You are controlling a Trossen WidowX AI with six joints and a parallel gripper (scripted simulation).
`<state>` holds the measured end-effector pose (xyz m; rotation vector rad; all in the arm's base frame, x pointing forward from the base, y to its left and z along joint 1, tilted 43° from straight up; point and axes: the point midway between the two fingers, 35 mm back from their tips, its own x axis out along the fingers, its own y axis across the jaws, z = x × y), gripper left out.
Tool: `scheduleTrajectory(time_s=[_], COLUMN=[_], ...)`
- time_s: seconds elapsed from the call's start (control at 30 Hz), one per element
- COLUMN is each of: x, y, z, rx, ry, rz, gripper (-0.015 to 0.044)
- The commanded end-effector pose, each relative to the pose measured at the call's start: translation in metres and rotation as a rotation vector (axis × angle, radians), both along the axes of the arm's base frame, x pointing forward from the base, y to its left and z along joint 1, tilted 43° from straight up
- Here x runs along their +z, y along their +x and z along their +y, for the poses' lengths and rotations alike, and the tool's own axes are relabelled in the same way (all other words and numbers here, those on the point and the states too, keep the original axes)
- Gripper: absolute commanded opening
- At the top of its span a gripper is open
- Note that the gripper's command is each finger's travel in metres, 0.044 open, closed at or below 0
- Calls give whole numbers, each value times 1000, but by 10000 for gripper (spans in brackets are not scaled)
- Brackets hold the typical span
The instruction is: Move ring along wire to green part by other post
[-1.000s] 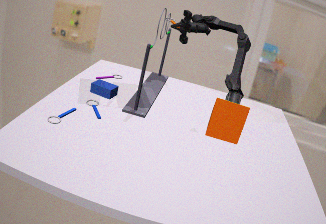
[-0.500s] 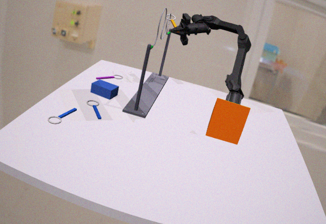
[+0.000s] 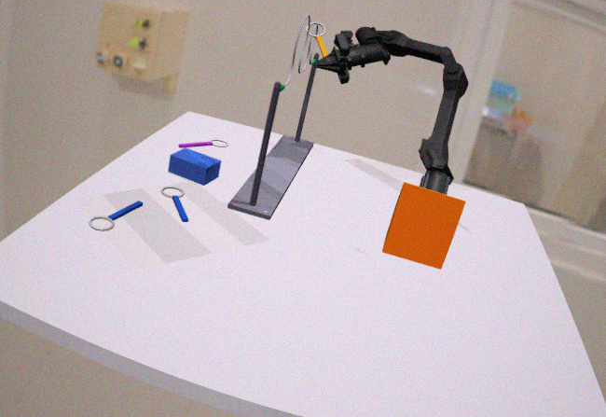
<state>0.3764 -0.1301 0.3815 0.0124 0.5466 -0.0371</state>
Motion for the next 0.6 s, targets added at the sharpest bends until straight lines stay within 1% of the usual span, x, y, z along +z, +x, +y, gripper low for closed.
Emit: scheduleTrajectory(time_s=[0.0,0.57], x=[3,8], y=[-3,-2], z=[-4,-30], rx=[1,-4], ry=[-85,-458], rz=[-9,-25], gripper=[-150,-150])
